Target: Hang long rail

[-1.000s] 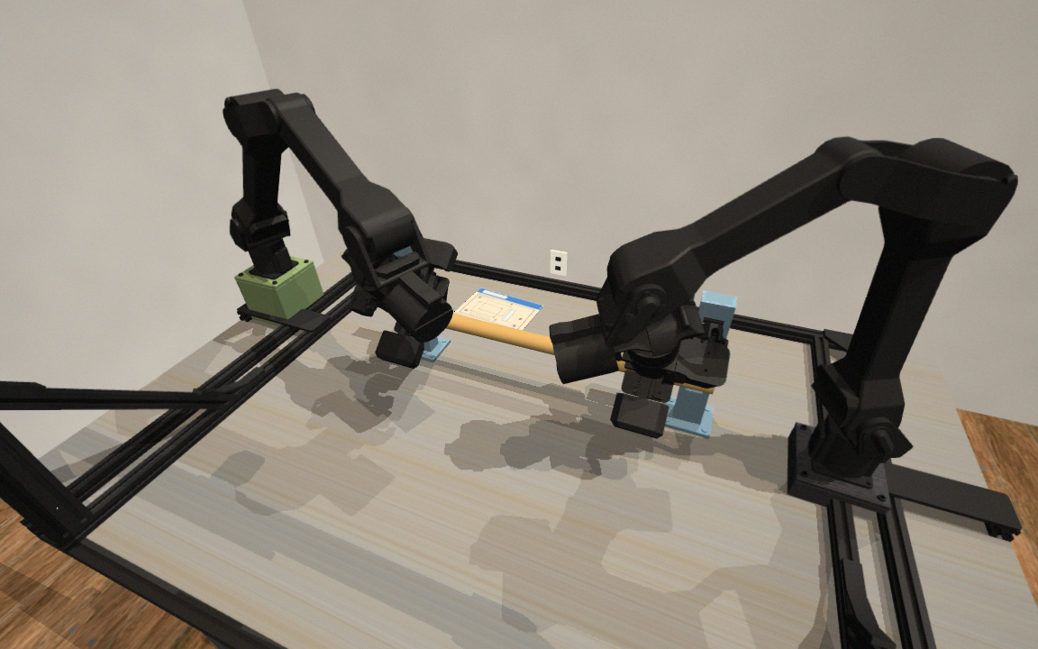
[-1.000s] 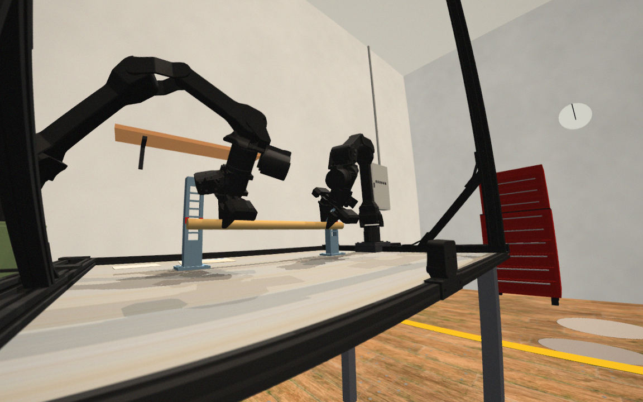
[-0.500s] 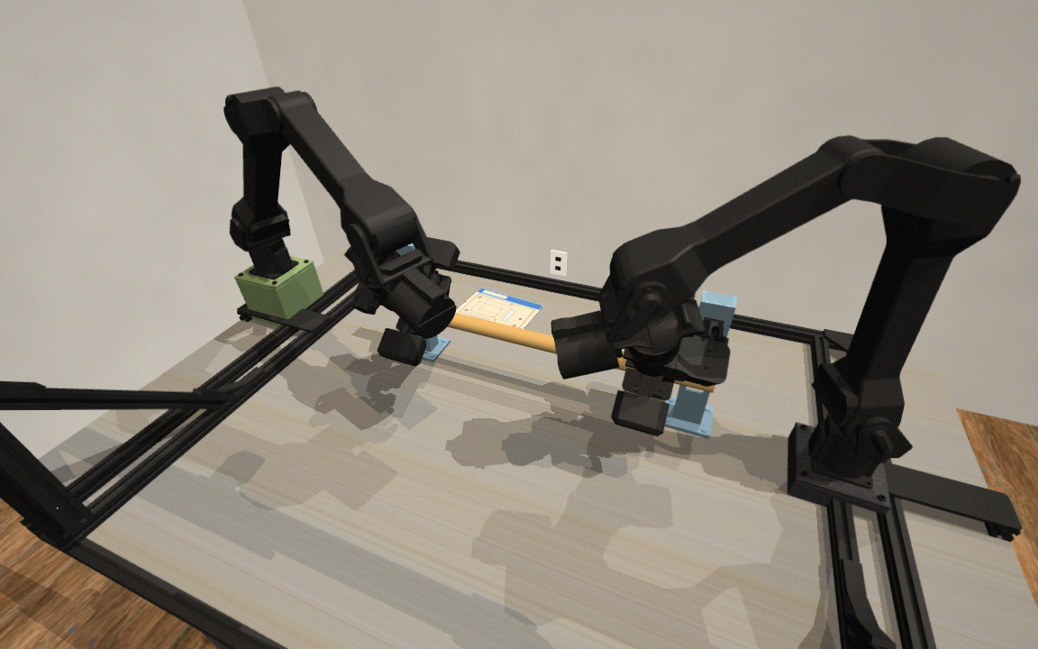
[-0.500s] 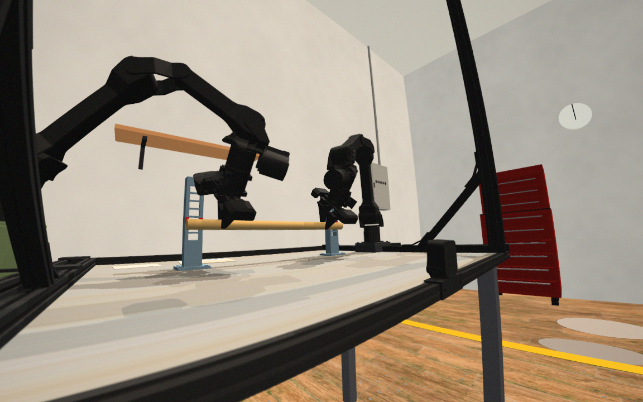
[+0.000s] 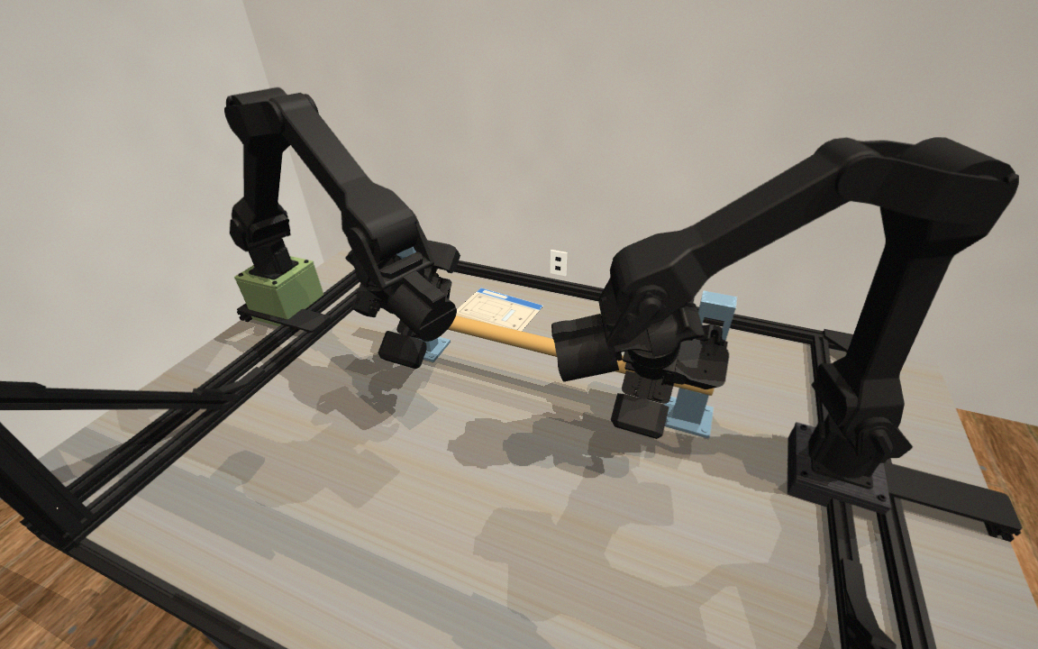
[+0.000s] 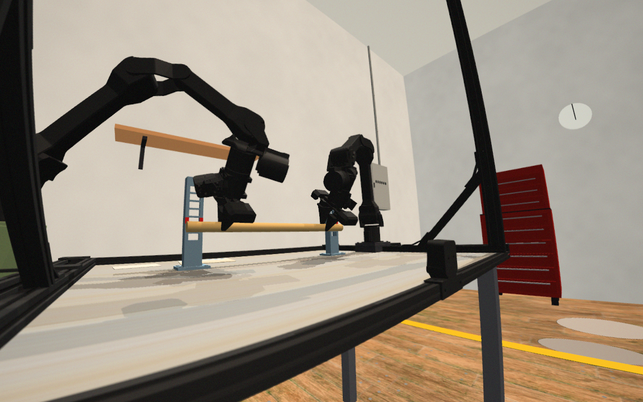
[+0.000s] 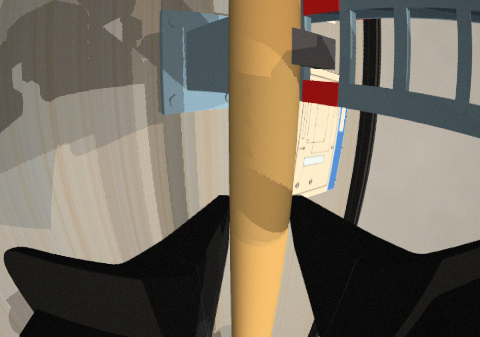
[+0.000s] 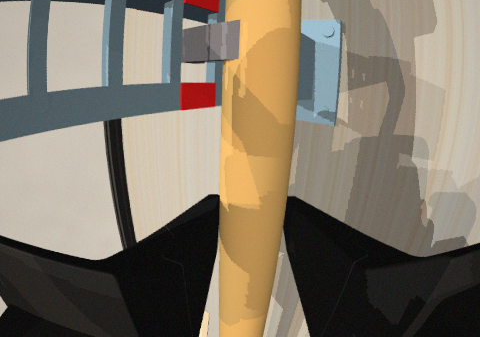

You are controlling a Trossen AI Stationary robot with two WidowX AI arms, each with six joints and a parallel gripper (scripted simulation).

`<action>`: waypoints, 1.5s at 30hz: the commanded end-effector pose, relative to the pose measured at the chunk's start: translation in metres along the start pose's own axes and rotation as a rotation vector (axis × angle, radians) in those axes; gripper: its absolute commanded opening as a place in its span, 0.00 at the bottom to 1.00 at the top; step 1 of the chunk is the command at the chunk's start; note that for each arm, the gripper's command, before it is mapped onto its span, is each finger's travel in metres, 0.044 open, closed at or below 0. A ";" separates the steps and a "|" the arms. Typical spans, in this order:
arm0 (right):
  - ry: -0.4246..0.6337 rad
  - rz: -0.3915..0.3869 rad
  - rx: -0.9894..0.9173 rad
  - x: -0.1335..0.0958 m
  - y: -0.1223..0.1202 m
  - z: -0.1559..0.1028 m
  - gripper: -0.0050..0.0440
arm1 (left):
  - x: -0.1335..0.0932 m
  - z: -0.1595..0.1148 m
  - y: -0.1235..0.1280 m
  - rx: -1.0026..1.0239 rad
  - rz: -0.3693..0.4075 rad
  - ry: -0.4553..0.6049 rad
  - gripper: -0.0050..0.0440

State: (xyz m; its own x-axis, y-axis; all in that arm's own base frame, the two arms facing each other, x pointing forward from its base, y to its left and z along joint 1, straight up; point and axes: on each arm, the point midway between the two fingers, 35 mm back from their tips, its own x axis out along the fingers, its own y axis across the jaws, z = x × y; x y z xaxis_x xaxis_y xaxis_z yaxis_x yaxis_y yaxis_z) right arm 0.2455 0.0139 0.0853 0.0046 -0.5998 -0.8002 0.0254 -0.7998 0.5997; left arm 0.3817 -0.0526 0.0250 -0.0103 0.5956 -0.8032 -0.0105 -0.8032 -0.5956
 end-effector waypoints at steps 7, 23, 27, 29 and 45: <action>0.001 0.000 -0.001 0.000 0.000 0.000 0.49 | 0.000 0.000 0.000 -0.001 -0.001 0.000 0.49; 0.001 0.000 -0.001 0.000 0.000 0.000 1.00 | 0.000 0.000 0.000 -0.001 -0.001 0.000 1.00; 0.001 0.000 -0.001 0.000 0.000 0.000 1.00 | 0.000 0.000 0.000 -0.001 -0.001 0.000 1.00; 0.001 0.000 -0.001 0.000 0.000 0.000 1.00 | 0.000 0.000 0.000 -0.001 -0.001 0.000 1.00; 0.001 0.001 0.000 -0.018 -0.003 0.001 1.00 | -0.018 0.001 0.004 -0.001 -0.001 0.000 1.00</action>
State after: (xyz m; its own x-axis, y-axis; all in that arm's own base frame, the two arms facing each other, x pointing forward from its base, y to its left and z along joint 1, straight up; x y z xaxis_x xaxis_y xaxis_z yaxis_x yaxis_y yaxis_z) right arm 0.2446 0.0214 0.0940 0.0065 -0.6033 -0.7975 0.0285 -0.7970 0.6032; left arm 0.3810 -0.0591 0.0338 -0.0128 0.5990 -0.8006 -0.0077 -0.8007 -0.5990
